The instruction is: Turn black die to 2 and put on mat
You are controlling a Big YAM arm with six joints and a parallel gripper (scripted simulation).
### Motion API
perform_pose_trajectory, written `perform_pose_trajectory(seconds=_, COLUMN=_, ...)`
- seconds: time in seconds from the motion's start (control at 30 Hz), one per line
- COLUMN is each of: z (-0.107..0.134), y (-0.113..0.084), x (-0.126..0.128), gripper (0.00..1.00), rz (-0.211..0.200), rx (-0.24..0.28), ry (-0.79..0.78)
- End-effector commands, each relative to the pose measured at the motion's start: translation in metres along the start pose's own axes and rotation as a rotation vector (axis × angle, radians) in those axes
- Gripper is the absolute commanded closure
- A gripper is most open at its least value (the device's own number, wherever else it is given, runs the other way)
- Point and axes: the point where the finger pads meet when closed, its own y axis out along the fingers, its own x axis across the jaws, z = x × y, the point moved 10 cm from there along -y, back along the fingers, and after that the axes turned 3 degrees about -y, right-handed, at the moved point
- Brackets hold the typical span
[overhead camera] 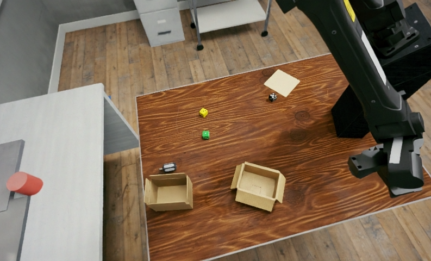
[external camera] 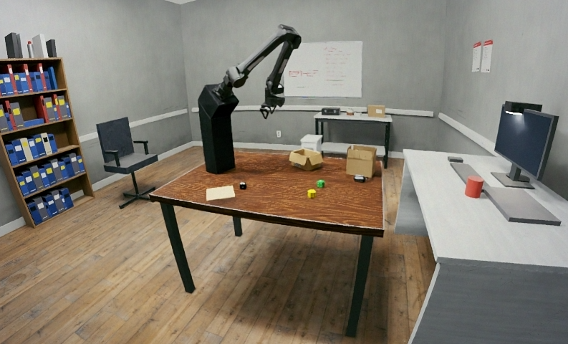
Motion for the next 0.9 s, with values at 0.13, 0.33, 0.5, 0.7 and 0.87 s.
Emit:
perform_pose_trajectory(seconds=0.13, z=0.0, y=-0.001, x=0.002, gripper=0.0, rz=-0.005, rx=-0.002, ry=-0.001)
perform_pose_trajectory(seconds=0.33, z=0.0, y=-0.001, x=0.002, gripper=0.0, rz=-0.005, rx=-0.002, ry=-0.001)
perform_pose_trajectory(seconds=0.5, z=0.0, y=-0.001, x=0.002, gripper=0.0, rz=-0.005, rx=-0.002, ry=-0.001)
perform_pose_trajectory(seconds=0.7, z=-0.012, y=-0.002, x=0.002, gripper=0.0, rz=-0.021, rx=-0.013, ry=0.028)
perform_pose_trajectory(seconds=0.87, z=-0.024, y=0.007, x=-0.015, gripper=0.0, rz=-0.009, rx=0.003, ry=0.067)
